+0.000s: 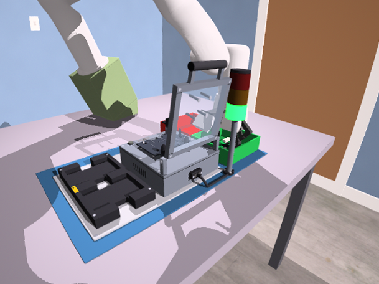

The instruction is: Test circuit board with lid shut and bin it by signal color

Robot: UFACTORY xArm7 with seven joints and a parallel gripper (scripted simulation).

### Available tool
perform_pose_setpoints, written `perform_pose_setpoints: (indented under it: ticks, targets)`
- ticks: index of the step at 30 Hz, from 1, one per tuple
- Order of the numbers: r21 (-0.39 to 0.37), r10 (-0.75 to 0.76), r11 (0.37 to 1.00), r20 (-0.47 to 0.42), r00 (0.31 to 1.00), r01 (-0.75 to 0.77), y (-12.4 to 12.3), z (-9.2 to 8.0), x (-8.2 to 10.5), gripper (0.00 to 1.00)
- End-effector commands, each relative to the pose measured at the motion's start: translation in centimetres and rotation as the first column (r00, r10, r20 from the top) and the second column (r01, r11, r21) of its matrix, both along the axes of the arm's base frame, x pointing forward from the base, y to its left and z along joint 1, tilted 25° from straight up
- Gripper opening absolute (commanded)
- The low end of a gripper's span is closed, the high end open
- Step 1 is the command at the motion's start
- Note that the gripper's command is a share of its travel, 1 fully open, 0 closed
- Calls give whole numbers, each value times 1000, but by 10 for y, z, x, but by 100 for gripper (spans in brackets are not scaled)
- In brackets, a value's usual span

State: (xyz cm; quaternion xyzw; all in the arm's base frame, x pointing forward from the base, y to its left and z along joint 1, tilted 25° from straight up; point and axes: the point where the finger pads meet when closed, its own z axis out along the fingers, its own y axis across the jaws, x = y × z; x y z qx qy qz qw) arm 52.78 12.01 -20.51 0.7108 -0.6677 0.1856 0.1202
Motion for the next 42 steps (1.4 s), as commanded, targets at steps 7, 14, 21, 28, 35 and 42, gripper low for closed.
perform_pose_setpoints:
  ticks: [7, 14, 21, 28, 35, 42]
  targets:
    - [3, 2, 1000, 3, 1000, -2, 2, 1, 1, 79]
    - [3, 2, 1000, 3, 1000, -2, 2, 1, 1, 79]
    - [3, 2, 1000, 3, 1000, -2, 2, 1, 1, 100]
    - [3, 2, 1000, 3, 1000, -2, 2, 1, 1, 100]
    - [3, 2, 1000, 3, 1000, -2, 2, 1, 1, 100]
    - [3, 2, 1000, 3, 1000, -2, 2, 1, 1, 100]
